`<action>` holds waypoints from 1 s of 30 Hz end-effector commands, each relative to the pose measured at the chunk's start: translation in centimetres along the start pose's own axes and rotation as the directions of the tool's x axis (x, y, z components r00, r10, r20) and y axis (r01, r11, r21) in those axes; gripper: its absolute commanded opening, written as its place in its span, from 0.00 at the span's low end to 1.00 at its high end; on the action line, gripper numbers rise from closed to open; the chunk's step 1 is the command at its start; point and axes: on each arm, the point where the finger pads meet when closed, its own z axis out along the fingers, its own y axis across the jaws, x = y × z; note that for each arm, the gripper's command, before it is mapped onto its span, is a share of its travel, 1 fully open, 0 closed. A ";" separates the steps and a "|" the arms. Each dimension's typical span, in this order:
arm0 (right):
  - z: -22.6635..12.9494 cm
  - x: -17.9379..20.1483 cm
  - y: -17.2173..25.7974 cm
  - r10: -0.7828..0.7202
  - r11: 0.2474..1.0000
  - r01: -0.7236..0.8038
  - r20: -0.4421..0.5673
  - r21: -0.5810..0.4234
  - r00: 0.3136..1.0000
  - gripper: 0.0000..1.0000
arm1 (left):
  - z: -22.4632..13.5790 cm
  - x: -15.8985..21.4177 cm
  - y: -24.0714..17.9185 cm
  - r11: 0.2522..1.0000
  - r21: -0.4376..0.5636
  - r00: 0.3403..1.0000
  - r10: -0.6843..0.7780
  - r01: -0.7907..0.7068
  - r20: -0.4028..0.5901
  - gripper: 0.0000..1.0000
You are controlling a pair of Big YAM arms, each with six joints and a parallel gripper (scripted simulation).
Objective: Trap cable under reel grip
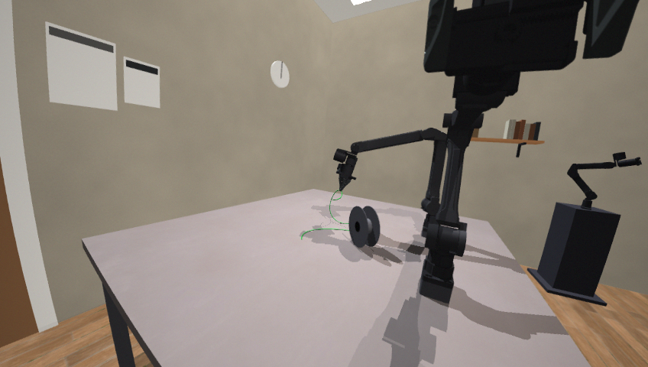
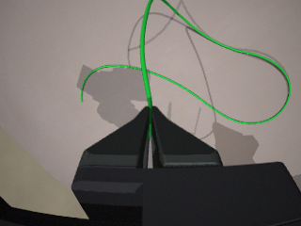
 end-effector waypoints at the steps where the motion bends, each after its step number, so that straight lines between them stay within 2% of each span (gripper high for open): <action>1: -3.0 -2.0 2.3 0.033 0.998 -0.031 0.039 -0.058 0.999 0.00 | -0.1 -1.0 0.3 1.000 -0.003 0.999 -0.009 0.009 0.031 1.00; 4: -2.3 -1.7 2.4 0.030 0.999 -0.029 0.032 -0.044 0.999 0.00 | -0.1 -1.0 0.3 1.000 -0.003 0.999 -0.009 0.009 0.031 1.00; 9: -4.2 -1.7 3.0 0.016 0.995 -0.010 0.059 -0.098 0.998 0.00 | -0.1 -1.0 0.3 1.000 -0.003 0.999 -0.009 0.009 0.031 1.00; 13: -2.4 -1.1 0.5 0.013 0.998 -0.011 0.035 -0.057 0.999 0.00 | -0.1 -1.0 0.3 1.000 -0.003 0.999 -0.009 0.009 0.031 1.00; 17: -2.2 -2.1 2.1 0.012 0.997 -0.009 0.042 -0.071 0.999 0.00 | -0.1 -1.0 0.3 1.000 -0.003 0.999 -0.009 0.009 0.031 1.00; 21: -1.6 -1.5 0.7 0.014 0.998 -0.013 0.033 -0.054 0.999 0.00 | -0.1 -1.0 0.3 1.000 -0.003 0.999 -0.009 0.009 0.031 1.00; 30: -3.1 -1.1 -0.1 -0.043 0.997 0.044 0.019 -0.056 0.999 0.00 | -0.1 -1.0 0.3 1.000 -0.003 0.999 -0.009 0.009 0.031 1.00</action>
